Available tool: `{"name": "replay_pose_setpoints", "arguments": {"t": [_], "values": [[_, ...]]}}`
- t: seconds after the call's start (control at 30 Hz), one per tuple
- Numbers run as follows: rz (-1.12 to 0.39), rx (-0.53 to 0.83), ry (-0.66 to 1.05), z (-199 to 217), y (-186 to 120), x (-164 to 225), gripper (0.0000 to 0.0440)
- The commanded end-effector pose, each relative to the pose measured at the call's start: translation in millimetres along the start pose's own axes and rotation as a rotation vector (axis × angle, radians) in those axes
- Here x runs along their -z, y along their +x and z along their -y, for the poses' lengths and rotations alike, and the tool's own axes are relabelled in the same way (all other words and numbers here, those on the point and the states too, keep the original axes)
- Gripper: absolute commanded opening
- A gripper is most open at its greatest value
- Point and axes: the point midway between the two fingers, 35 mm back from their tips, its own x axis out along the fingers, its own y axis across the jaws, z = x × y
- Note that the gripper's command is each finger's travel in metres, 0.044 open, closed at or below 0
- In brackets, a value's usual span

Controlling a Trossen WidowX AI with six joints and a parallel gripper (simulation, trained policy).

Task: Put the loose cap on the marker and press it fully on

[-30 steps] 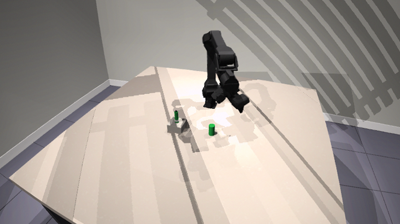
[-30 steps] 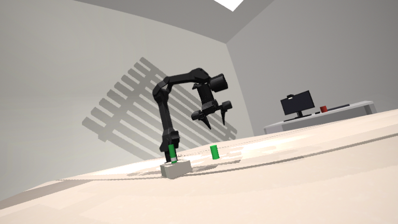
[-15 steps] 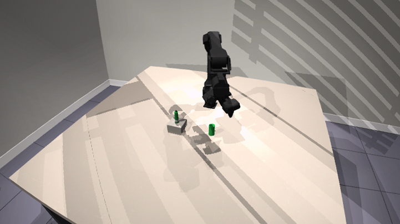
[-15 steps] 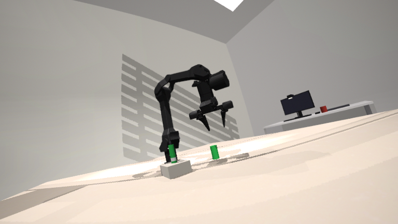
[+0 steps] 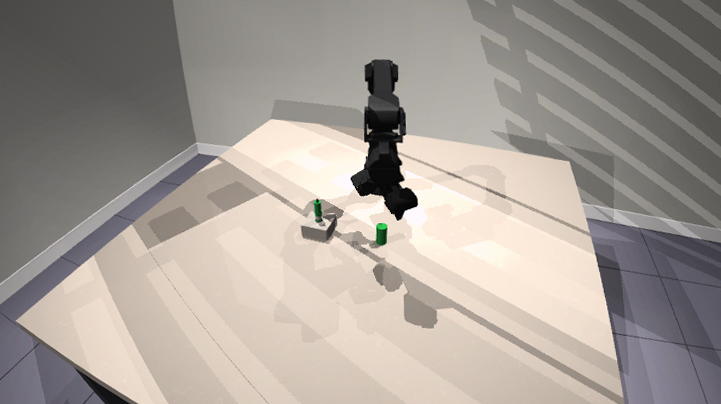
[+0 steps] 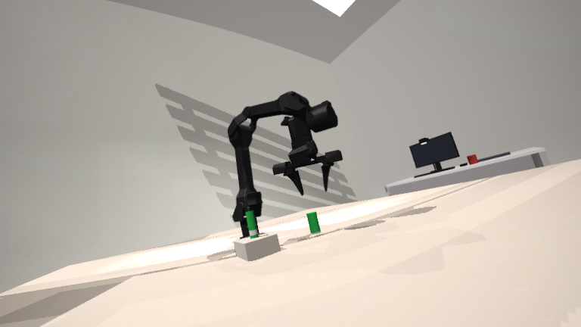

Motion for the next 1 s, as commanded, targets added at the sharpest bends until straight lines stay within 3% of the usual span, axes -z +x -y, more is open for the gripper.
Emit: {"name": "replay_pose_setpoints", "arguments": {"t": [0.0,0.97], "values": [[0.021,0.02,0.0,-1.2,4.2,-10.1,0.0309],[0.067,0.176,-0.063,13.7,52.2,-28.6,0.0276]]}}
